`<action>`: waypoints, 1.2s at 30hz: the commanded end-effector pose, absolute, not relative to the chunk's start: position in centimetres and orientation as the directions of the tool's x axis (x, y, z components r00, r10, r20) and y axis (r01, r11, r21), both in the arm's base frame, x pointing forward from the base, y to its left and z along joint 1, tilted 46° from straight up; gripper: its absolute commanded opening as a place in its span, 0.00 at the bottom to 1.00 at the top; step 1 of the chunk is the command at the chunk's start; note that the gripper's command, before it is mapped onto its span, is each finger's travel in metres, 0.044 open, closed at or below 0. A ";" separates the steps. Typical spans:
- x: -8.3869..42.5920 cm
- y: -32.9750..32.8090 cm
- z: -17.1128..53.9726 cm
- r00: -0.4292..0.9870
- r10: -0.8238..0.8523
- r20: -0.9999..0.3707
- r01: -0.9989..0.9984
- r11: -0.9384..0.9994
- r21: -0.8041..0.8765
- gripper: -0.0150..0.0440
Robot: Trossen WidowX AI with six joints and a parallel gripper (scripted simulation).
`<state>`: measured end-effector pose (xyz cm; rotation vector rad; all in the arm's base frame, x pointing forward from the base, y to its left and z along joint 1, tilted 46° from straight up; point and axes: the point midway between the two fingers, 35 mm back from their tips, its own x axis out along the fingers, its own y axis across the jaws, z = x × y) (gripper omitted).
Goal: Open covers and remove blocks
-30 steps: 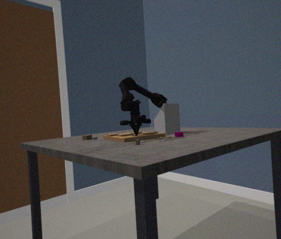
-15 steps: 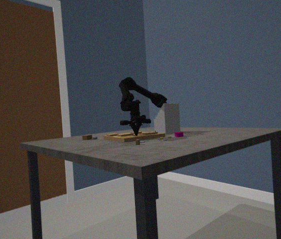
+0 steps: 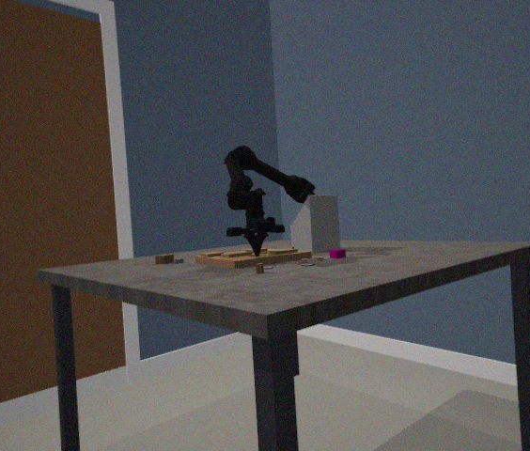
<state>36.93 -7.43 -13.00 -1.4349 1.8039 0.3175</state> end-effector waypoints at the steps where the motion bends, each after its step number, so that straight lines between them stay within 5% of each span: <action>1: 36.9 -7.7 -13.0 -0.047 -0.710 -0.703 -0.905 0.329 -0.271 0.25; 36: 37.0 -6.4 -12.1 -0.047 -0.709 -0.703 -0.905 0.329 -0.271 0.25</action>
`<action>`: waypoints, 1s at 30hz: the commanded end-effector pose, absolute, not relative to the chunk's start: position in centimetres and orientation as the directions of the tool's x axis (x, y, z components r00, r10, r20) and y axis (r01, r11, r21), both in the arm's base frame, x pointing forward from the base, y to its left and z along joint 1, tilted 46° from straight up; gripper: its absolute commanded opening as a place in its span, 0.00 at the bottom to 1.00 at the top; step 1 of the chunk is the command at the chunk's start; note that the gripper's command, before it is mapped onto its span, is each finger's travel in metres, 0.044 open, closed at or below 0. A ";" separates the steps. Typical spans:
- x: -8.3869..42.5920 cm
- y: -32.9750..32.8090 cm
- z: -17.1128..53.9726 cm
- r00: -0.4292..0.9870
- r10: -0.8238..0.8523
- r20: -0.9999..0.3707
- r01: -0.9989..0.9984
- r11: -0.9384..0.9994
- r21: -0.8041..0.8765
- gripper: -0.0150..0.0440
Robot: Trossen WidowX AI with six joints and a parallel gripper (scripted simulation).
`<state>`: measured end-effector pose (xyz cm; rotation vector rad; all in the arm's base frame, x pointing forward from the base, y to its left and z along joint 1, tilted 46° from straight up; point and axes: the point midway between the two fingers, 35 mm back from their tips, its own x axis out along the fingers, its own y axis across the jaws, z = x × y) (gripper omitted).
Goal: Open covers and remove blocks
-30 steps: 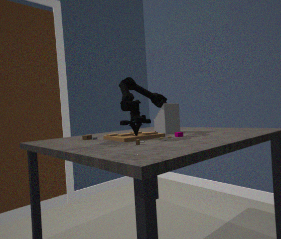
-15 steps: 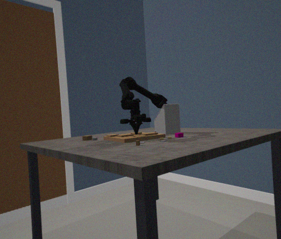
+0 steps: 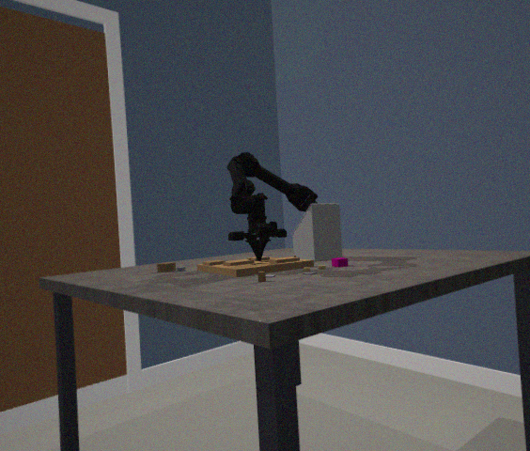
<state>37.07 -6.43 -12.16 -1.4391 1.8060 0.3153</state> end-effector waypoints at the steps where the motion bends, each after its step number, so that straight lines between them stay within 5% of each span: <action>1: 37.0 -6.4 -12.1 -0.047 -0.709 -0.703 -0.905 0.329 -0.271 0.25; 30: 36.9 -7.3 -13.0 -0.047 -0.710 -0.703 -0.905 0.329 -0.271 0.25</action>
